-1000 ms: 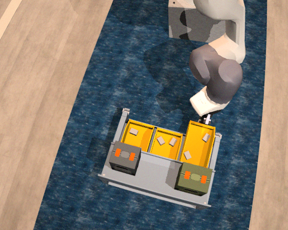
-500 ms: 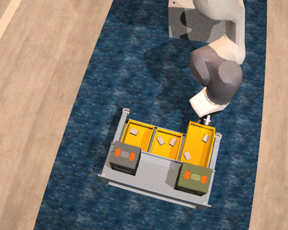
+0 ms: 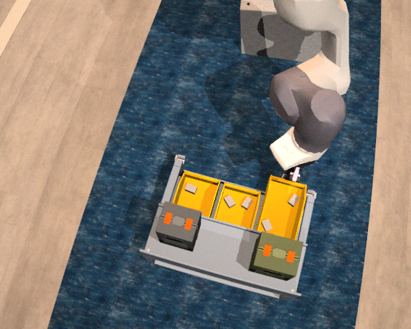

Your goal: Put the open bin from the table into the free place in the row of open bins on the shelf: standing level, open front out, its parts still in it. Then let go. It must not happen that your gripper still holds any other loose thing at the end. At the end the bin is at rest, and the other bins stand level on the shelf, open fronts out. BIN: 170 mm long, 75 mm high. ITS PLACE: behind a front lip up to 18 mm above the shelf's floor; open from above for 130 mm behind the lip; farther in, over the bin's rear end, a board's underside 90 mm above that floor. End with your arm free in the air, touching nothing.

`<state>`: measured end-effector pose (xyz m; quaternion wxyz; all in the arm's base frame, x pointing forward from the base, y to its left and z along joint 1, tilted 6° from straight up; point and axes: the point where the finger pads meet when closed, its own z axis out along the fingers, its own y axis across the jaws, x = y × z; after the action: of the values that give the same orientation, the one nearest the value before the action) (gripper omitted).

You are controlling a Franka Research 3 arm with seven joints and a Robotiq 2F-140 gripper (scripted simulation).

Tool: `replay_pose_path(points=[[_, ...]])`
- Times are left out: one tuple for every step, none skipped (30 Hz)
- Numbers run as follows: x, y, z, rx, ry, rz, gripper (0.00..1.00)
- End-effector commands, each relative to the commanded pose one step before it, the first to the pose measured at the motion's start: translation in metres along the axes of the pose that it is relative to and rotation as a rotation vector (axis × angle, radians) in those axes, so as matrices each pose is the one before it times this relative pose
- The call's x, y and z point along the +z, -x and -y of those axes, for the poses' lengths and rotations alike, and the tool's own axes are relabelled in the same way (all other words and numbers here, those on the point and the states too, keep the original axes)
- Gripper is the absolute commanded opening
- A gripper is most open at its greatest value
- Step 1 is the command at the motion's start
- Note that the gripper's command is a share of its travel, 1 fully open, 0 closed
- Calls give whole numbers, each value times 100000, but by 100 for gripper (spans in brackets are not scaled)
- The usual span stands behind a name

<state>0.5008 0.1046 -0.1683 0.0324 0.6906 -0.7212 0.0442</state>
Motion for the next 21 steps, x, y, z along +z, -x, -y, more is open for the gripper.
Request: replay_pose_path(points=[[-3,56,184,-809,179,-18,0],[0,0,61,0,0,0,0],[0,0,62,0,0,1,0],[0,0,63,0,0,-1,0],[0,0,64,0,0,0,0],[0,0,65,0,0,0,0],[0,0,66,0,0,0,0],[0,0,67,0,0,0,0],[0,0,68,0,0,0,0],[0,0,69,0,0,1,0],[0,0,69,0,0,0,0],[0,0,0,0,0,0,0],[0,0,0,0,0,0,0],[0,0,70,0,0,-1,0],[0,0,71,0,0,0,0],[0,0,71,0,0,0,0],[0,0,72,0,0,0,0],[0,0,73,0,0,0,0],[0,0,73,0,0,1,0],[0,0,73,0,0,-1,0],[0,0,74,0,0,0,0]])
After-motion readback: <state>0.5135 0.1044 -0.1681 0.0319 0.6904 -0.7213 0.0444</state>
